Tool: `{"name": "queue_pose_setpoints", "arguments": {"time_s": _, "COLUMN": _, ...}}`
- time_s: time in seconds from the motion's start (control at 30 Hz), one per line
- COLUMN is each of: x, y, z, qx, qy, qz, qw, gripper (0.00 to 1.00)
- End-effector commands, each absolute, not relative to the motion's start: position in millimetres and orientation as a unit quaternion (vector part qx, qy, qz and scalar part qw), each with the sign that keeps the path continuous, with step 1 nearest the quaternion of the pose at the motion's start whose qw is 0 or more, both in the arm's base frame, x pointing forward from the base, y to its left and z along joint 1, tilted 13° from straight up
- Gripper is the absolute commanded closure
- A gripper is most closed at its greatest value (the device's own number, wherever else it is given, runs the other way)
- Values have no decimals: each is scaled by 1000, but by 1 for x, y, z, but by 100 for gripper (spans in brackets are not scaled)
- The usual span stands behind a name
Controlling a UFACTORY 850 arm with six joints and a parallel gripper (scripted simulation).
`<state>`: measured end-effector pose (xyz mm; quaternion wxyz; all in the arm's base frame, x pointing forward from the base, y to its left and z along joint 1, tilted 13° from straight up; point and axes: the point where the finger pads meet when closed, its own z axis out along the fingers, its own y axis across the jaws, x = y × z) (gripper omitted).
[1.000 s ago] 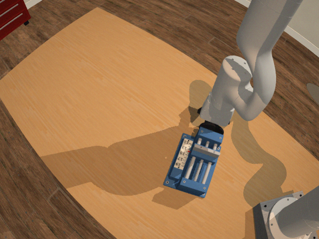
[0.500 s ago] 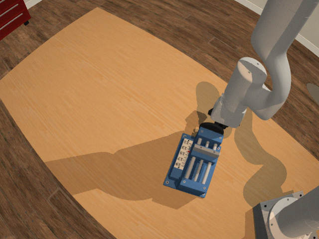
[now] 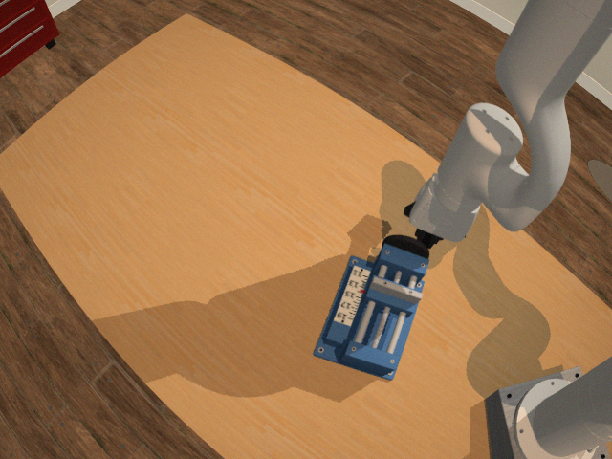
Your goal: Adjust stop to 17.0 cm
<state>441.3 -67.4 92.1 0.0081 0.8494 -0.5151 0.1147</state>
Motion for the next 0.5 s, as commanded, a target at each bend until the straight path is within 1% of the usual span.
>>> {"name": "queue_pose_setpoints", "arguments": {"time_s": 0.0, "x": 442, "y": -67, "z": 96, "qx": 850, "qy": -515, "qz": 111, "qw": 11, "gripper": 94}}
{"name": "queue_pose_setpoints", "arguments": {"time_s": 0.47, "x": 448, "y": -60, "z": 111, "qx": 850, "qy": -515, "qz": 111, "qw": 11, "gripper": 94}}
